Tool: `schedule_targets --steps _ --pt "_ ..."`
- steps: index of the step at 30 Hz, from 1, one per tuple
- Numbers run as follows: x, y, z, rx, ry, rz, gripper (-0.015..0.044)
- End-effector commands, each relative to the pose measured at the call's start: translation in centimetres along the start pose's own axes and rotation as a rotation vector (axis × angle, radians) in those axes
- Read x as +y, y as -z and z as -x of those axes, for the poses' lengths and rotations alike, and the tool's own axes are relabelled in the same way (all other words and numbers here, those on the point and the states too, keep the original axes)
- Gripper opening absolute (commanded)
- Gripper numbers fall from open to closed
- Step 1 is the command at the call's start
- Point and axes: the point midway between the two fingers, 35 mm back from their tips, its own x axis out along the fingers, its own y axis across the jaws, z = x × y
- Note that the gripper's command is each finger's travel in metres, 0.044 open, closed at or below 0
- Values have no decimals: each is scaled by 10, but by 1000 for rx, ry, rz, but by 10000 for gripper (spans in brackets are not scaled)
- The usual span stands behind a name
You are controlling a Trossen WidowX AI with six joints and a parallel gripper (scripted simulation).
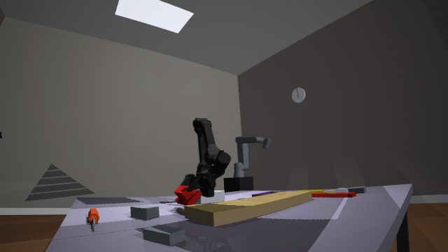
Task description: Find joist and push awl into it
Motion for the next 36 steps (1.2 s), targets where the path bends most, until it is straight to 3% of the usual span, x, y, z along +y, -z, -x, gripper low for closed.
schedule_targets --steps 1,21,36 --pt "0 -3 -2 2 -2 5 0" --pt "1 -21 -9 -7 -2 10 0" --pt "1 -21 -9 -7 -2 10 378"
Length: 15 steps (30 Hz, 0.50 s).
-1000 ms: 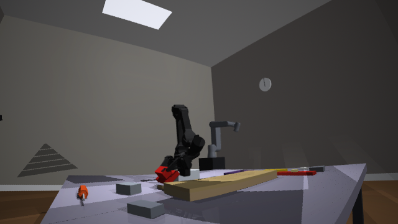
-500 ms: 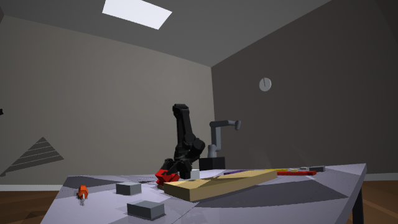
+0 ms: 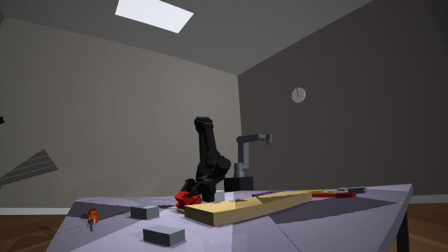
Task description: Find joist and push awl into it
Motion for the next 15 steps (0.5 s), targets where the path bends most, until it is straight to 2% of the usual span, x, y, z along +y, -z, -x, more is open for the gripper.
schedule_targets --steps 1,15 --pt "0 1 0 4 -1 1 378" --pt "0 -3 0 2 1 -3 378"
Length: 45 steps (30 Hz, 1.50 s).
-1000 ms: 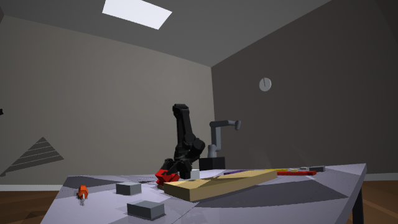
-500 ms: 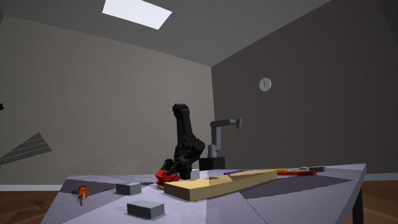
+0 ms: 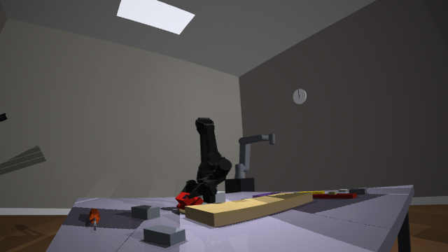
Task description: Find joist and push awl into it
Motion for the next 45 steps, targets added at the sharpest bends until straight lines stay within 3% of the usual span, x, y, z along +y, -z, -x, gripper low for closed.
schedule_targets --steps 1,45 --pt "0 -3 1 2 -1 0 378" --pt "0 -8 5 1 -1 -1 378"
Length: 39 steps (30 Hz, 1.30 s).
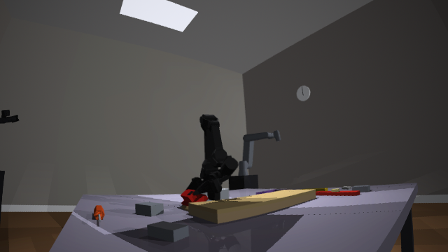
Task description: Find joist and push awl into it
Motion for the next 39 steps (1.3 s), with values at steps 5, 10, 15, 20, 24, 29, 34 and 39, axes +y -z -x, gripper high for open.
schedule_targets --steps 5,10,15,20,24,29,34,39 --pt "-1 -3 0 -16 5 3 378" --pt "-1 -5 2 -16 5 3 378" --pt "-1 -5 2 -16 5 3 378" --pt "-1 -5 2 -16 5 3 378" --pt "-1 -5 2 -16 5 3 378" --pt "-1 -5 2 -16 5 3 378" --pt "-1 -6 4 -16 5 3 378" --pt "-1 -6 5 -16 5 3 378"
